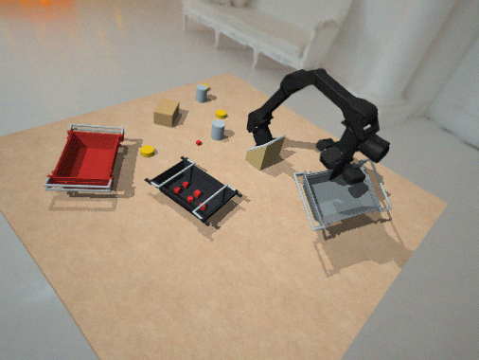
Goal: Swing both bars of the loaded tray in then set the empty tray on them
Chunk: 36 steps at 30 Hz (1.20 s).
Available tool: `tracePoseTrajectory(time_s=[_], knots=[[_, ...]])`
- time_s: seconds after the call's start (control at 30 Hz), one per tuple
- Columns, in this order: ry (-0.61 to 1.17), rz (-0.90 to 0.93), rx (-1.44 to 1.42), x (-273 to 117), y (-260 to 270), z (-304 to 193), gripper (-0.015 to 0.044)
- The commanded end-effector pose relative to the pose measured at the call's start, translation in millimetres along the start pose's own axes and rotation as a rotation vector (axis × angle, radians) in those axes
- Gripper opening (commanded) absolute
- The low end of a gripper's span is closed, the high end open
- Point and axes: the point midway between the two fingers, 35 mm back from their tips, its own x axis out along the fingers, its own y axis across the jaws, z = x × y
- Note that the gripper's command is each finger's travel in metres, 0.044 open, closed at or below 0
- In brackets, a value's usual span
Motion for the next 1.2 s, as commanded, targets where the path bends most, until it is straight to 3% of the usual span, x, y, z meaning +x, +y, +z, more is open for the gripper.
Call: tracePoseTrajectory(time_s=[0.0,0.93,1.17], knots=[[0.008,0.028,0.007,-16,5,-1,0.0],[0.008,0.029,0.009,-17,5,0,0.0],[0.018,0.044,0.091,-28,3,35,0.0]])
